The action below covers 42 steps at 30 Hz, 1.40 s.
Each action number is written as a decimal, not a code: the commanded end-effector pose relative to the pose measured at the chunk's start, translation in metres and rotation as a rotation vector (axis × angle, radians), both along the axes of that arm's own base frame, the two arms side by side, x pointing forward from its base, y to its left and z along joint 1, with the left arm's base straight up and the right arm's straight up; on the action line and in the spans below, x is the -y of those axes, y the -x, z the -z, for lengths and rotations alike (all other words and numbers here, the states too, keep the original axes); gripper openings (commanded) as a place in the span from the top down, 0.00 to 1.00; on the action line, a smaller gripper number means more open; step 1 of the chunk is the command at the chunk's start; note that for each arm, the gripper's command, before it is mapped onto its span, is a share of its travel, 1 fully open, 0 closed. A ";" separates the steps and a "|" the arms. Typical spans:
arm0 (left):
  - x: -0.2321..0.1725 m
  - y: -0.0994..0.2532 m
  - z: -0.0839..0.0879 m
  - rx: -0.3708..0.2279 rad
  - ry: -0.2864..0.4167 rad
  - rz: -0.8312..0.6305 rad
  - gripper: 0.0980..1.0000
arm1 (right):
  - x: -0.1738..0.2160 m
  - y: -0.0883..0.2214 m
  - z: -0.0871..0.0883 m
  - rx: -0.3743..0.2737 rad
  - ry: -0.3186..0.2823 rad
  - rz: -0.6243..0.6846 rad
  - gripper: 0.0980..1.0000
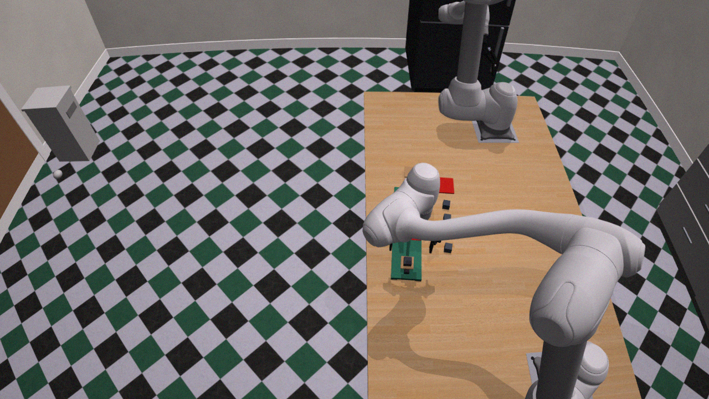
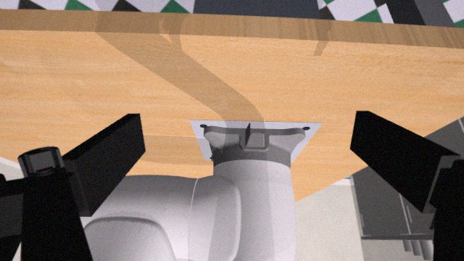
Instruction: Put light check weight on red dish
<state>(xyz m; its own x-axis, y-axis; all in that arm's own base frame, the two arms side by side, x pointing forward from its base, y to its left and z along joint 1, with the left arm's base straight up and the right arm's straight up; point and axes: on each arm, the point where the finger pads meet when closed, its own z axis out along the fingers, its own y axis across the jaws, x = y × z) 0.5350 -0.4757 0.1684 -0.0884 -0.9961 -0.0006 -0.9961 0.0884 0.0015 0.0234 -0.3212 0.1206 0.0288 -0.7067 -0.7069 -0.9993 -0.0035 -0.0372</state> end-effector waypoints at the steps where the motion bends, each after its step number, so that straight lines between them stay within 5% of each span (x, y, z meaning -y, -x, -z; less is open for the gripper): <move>1: 0.000 0.000 -0.001 0.001 0.001 0.000 0.00 | 0.000 0.000 0.000 0.000 0.001 0.000 0.00; 17: -0.002 0.020 -0.001 0.001 0.001 0.000 0.00 | 0.000 0.000 0.000 0.000 0.001 0.000 0.00; 31: -0.013 0.150 -0.001 0.001 0.001 0.000 0.00 | 0.000 0.000 0.000 0.000 0.001 0.000 0.00; 42: -0.015 0.169 -0.001 0.001 0.001 0.000 0.00 | 0.000 0.000 0.000 0.000 0.001 0.000 0.00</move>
<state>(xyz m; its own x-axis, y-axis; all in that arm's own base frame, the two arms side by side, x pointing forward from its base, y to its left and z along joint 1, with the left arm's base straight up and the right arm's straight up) 0.3660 -0.4606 0.1686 -0.0884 -0.9961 -0.0006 -0.9961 0.0884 0.0013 0.0234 -0.3212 0.1206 0.0288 -0.7067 -0.7069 -0.9993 -0.0035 -0.0372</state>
